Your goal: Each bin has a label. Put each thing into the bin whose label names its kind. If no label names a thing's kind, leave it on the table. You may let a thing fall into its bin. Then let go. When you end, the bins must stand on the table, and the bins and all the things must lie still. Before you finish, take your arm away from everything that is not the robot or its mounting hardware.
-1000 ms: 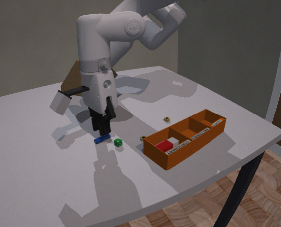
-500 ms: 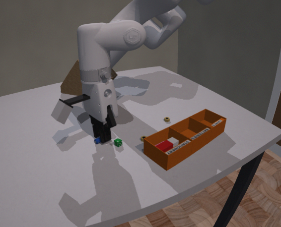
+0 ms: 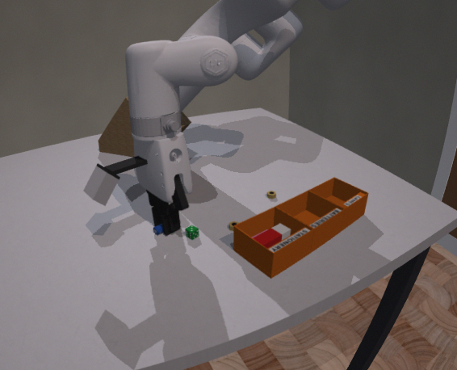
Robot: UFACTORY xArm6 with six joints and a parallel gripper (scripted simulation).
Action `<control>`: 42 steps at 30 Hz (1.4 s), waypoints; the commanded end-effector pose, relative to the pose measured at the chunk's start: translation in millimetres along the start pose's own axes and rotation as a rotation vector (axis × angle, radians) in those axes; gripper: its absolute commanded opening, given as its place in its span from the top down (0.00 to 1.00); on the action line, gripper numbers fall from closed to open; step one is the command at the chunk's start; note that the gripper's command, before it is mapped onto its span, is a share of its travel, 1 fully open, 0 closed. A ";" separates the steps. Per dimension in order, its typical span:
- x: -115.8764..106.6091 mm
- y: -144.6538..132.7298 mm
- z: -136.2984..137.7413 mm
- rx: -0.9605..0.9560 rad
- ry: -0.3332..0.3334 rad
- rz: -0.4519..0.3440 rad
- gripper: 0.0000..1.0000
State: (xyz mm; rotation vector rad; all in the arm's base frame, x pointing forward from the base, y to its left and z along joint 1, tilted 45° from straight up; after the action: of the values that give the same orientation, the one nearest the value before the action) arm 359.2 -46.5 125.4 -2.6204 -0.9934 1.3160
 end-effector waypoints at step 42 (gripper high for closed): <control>-37.2 0.5 -0.6 -0.001 0.001 0.002 1.00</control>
State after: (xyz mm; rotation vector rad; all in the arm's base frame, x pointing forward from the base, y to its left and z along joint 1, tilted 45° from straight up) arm 347.8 -61.8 144.0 -2.6217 -0.9919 1.3161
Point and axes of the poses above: the point where the finger pads meet when closed, its own x axis out along the fingers, its own z axis across the jaws, y = z × x, the point moved 5 cm from there along -x, back along the fingers, and after that the axes turned 3 degrees about x, right-handed, at the moved point
